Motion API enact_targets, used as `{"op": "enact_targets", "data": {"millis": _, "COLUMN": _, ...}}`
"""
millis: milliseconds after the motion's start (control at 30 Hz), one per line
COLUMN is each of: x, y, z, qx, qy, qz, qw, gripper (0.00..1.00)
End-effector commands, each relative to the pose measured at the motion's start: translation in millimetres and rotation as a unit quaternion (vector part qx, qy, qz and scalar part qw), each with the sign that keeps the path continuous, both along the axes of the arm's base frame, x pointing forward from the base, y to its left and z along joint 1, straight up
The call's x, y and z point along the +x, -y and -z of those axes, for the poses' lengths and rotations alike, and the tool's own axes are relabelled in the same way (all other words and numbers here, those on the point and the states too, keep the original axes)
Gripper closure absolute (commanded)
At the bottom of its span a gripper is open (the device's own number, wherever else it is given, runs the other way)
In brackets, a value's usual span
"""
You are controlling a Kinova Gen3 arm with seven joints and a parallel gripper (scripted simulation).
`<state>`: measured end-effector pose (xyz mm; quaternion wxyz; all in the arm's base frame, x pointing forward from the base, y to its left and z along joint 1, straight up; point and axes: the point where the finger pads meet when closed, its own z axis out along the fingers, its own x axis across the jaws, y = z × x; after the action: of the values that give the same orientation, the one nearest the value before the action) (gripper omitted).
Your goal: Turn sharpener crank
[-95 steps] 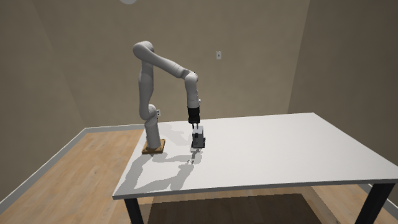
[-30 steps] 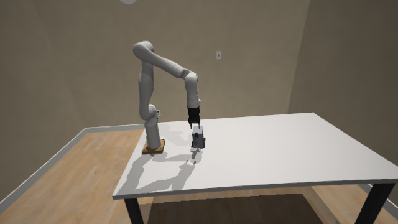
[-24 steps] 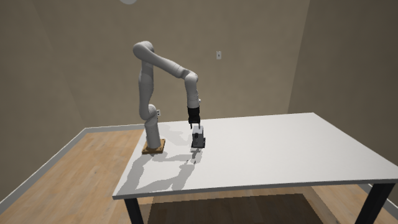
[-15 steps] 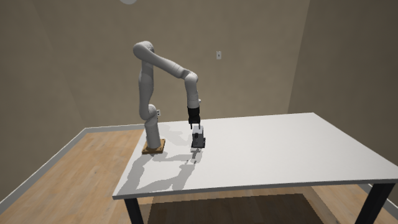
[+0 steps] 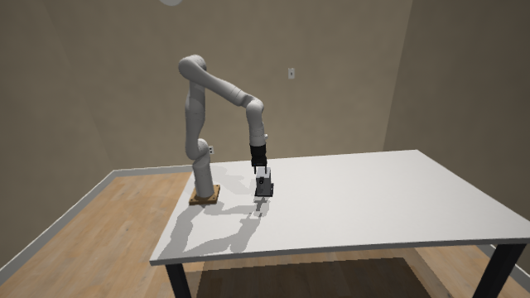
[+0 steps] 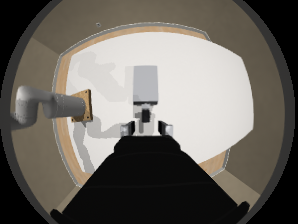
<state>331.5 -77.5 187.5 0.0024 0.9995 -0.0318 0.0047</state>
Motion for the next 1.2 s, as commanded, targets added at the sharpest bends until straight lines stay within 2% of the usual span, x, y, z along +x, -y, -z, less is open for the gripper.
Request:
{"op": "enact_targets", "data": {"millis": 0, "x": -0.9, "y": -0.6, "z": 4.5, "qx": 0.001, "qy": -0.002, "qz": 0.000, "qw": 1.000, "gripper": 0.03}}
{"op": "enact_targets", "data": {"millis": 700, "x": -0.6, "y": -0.7, "z": 30.4, "qx": 0.001, "qy": -0.002, "qz": 0.000, "qw": 1.000, "gripper": 0.03}}
{"op": "enact_targets", "data": {"millis": 1167, "x": -0.6, "y": -0.7, "z": 36.1, "qx": 0.001, "qy": -0.002, "qz": 0.000, "qw": 1.000, "gripper": 0.03}}
